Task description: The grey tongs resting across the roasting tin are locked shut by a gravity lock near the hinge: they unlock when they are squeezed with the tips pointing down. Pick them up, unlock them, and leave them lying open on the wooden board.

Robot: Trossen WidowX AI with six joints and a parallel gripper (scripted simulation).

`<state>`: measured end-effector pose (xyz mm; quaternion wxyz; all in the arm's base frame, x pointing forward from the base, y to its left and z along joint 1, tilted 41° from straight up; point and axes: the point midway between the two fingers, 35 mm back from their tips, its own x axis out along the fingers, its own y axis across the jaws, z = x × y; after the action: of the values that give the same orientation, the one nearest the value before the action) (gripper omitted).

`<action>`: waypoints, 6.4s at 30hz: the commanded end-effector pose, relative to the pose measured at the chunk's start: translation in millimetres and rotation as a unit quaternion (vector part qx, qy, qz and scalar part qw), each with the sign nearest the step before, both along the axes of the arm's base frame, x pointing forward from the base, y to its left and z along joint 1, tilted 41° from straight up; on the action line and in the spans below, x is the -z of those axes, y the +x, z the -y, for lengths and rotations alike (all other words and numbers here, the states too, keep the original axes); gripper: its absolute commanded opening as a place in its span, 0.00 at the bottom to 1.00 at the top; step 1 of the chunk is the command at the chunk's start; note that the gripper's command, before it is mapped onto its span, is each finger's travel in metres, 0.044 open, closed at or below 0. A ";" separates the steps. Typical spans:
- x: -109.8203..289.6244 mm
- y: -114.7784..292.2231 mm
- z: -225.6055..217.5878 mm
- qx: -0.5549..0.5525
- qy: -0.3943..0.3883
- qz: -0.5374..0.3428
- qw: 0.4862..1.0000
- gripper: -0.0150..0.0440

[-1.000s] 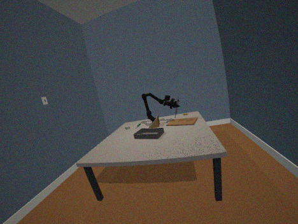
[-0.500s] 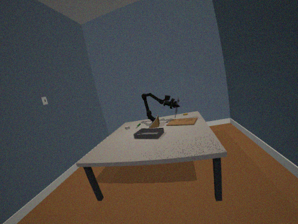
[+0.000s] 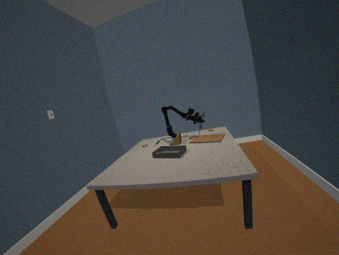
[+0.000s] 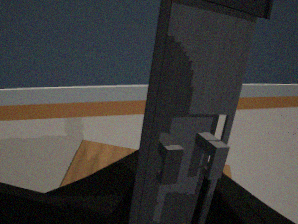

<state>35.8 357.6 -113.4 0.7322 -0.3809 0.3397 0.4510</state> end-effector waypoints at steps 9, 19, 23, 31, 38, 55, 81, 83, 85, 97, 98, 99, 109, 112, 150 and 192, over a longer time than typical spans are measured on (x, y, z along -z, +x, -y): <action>16.1 1.0 -15.5 0.007 -0.055 -0.018 0.998 0.00; 30.3 2.6 -22.0 0.016 -0.111 -0.034 0.993 0.00; 35.1 3.3 -23.8 0.020 -0.133 -0.041 0.990 0.00; 43.6 5.2 -26.0 0.031 -0.178 -0.055 0.982 0.00; 49.3 6.5 -26.8 0.040 -0.216 -0.068 0.973 0.00; 56.7 9.4 -24.0 0.066 -0.308 -0.100 0.944 0.00; 50.6 12.3 -10.1 0.113 -0.441 -0.148 0.878 0.00; 49.3 12.4 -8.7 0.117 -0.450 -0.152 0.872 0.00; 47.8 12.5 -7.2 0.121 -0.460 -0.156 0.866 0.00; 39.3 12.8 0.2 0.140 -0.504 -0.173 0.834 0.00; 39.3 12.8 0.2 0.140 -0.504 -0.173 0.834 0.00; 39.3 12.8 0.2 0.140 -0.504 -0.173 0.834 0.00; 47.1 12.9 4.4 0.140 -0.504 -0.173 0.834 0.00; 51.4 13.0 6.9 0.140 -0.504 -0.173 0.834 0.00; 101.4 12.9 43.9 0.140 -0.504 -0.172 0.835 0.00; 127.0 11.2 70.0 0.142 -0.503 -0.174 0.834 0.62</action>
<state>46.9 287.3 -240.4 0.4240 -0.5592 0.6923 0.1679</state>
